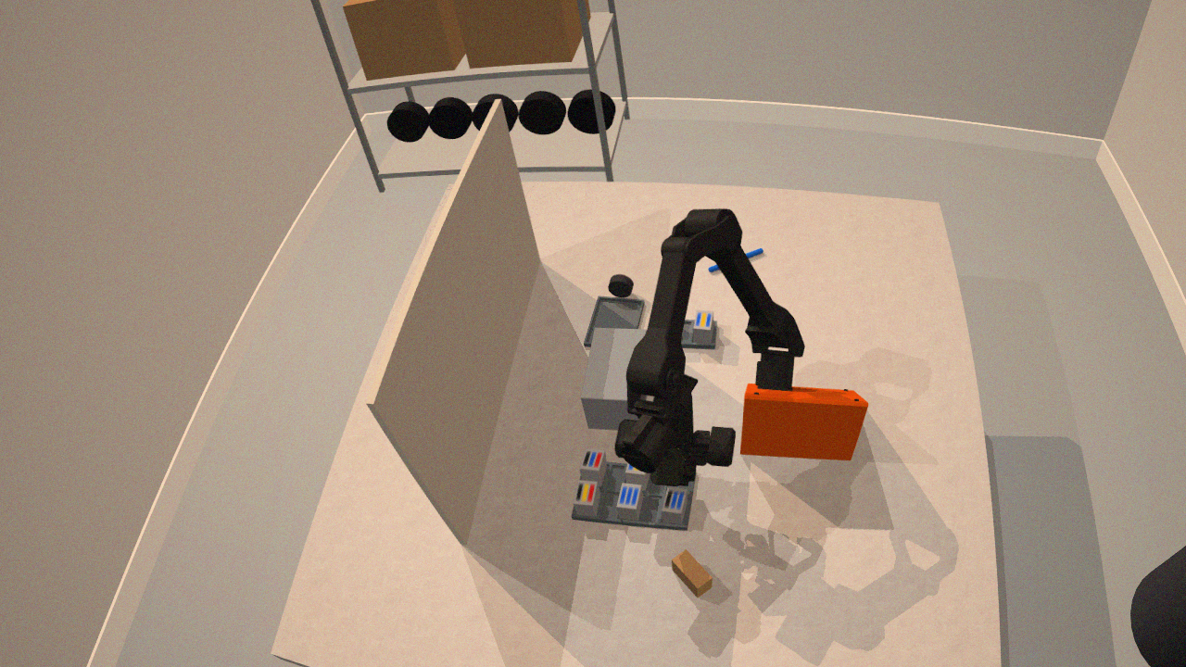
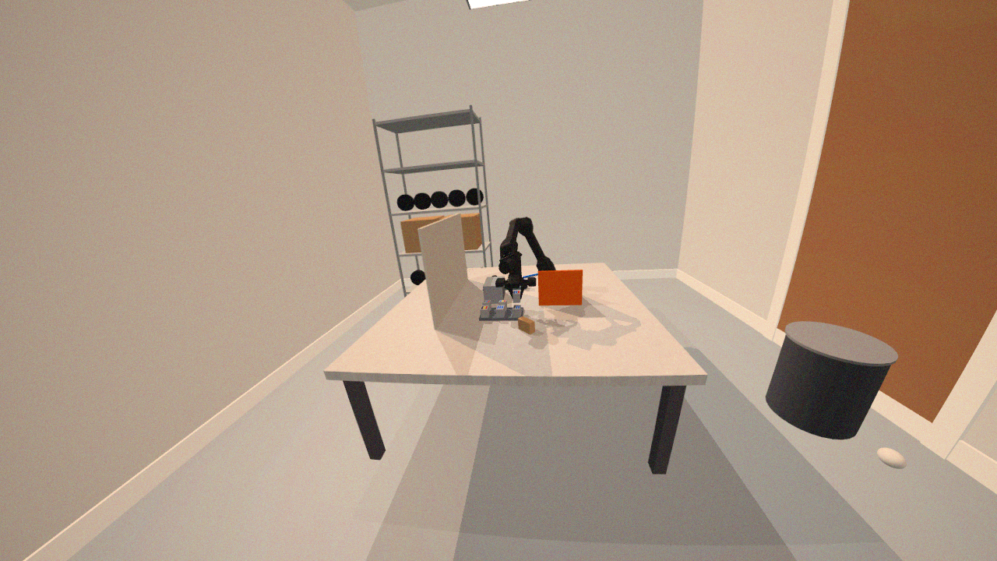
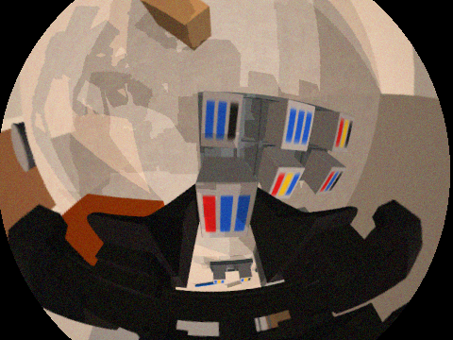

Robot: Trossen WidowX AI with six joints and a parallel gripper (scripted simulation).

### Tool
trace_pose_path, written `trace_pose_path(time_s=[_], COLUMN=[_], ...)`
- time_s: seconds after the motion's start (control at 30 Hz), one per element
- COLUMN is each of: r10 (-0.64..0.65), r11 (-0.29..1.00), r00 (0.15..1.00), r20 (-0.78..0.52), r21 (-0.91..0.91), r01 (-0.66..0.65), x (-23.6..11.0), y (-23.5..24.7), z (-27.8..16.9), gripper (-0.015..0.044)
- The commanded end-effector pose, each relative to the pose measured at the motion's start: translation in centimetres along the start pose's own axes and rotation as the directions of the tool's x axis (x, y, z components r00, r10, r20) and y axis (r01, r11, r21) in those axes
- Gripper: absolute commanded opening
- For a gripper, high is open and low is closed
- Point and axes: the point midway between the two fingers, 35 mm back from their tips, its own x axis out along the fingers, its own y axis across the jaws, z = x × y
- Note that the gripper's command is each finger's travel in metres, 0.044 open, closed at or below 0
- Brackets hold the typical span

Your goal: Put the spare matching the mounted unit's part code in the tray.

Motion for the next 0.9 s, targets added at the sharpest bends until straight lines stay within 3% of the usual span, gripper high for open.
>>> trace_pose_path(time_s=[0.0, 0.23, 0.43, 0.6, 0.87], r10=[-0.001, -0.005, -0.001, 0.000, 0.009], r11=[1.000, 1.000, 1.000, 1.000, 1.000], r00=[1.000, 1.000, 1.000, 1.000, 0.999], r20=[0.008, 0.007, 0.009, 0.010, 0.054], r21=[0.004, 0.000, 0.002, 0.002, -0.014], r01=[0.001, 0.005, 0.001, 0.000, -0.008], x=[-2.5, -2.4, -5.5, -6.0, -6.8], y=[0.1, 0.1, 0.6, 0.6, -3.4], z=[-0.1, -0.1, -0.4, -0.5, -2.8], gripper=[0.0000, 0.0000, 0.0000, 0.0000, 0.0000])
